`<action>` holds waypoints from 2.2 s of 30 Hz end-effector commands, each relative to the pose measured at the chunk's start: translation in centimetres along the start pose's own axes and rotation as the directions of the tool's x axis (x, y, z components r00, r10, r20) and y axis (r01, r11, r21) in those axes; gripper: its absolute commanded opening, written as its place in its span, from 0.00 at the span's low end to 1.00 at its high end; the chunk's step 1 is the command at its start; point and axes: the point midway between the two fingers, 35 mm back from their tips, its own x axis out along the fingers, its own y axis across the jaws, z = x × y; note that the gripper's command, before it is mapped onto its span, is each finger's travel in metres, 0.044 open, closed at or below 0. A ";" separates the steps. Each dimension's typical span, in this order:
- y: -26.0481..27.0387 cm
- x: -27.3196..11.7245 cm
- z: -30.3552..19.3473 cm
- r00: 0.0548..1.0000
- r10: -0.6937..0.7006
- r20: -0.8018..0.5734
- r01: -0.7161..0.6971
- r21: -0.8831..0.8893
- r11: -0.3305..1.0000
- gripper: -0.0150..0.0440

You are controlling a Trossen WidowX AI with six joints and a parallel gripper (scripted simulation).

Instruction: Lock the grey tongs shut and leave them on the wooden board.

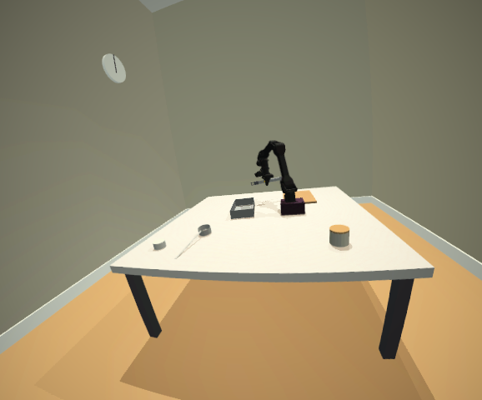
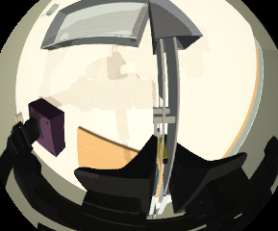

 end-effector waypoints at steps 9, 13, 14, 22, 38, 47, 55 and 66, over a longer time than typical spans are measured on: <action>0.1 0.0 -2.6 1.000 -0.001 0.000 0.001 0.476 0.879 0.00; 0.1 0.0 -3.4 1.000 -0.001 0.000 0.001 0.613 0.790 0.00; 0.1 0.0 -3.6 1.000 -0.001 -0.001 0.001 0.645 0.764 0.00; 0.5 0.0 -5.4 1.000 0.002 -0.004 0.002 0.856 0.517 0.00; 1.2 0.1 -8.7 1.000 0.004 -0.007 0.008 0.994 -0.110 0.00; 1.7 0.0 -10.6 1.000 0.003 -0.009 0.010 0.888 -0.460 0.00; 2.2 0.0 -12.2 1.000 0.004 -0.010 0.010 0.694 -0.720 0.00; 3.0 0.0 -14.3 1.000 0.005 -0.012 0.008 0.312 -0.950 0.00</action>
